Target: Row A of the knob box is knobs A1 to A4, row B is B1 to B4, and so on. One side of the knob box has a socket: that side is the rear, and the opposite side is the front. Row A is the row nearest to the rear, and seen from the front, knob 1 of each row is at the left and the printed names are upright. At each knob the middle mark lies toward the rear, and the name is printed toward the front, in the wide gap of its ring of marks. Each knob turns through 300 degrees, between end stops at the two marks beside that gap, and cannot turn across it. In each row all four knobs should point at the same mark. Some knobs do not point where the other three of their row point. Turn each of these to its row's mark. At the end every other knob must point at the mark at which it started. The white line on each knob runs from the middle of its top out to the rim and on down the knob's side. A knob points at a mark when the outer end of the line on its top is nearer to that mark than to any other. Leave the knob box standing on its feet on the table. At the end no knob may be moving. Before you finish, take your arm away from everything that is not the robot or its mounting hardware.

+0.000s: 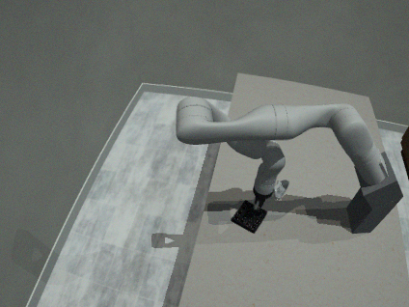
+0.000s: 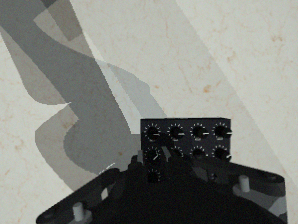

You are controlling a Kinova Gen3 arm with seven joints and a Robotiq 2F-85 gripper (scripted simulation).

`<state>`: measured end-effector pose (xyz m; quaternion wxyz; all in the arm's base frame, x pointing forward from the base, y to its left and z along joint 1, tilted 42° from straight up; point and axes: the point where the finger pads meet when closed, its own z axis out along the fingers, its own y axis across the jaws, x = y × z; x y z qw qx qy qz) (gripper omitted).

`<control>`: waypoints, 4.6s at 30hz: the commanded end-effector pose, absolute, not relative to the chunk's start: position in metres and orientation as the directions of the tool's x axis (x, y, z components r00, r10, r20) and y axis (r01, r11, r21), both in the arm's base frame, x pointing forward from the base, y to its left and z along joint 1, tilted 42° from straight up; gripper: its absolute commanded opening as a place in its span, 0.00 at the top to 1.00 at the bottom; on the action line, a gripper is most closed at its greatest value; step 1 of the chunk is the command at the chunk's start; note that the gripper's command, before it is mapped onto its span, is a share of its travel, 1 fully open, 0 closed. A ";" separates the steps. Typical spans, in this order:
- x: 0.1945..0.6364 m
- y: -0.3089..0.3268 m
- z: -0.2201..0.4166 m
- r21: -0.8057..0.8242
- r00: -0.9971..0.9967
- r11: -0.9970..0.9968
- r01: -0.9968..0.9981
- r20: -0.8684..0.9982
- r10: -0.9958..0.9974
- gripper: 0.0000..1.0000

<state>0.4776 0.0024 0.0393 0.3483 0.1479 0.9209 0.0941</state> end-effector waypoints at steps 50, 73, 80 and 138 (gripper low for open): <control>0.478 0.002 0.040 0.415 -0.644 0.831 0.371 -0.530 0.552 0.92; 0.478 0.002 0.040 0.415 -0.643 0.831 0.371 -0.530 0.552 0.81; 0.478 0.002 0.040 0.415 -0.643 0.831 0.371 -0.530 0.552 0.81; 0.460 0.003 0.076 0.247 -0.725 0.956 0.158 -0.628 0.282 0.81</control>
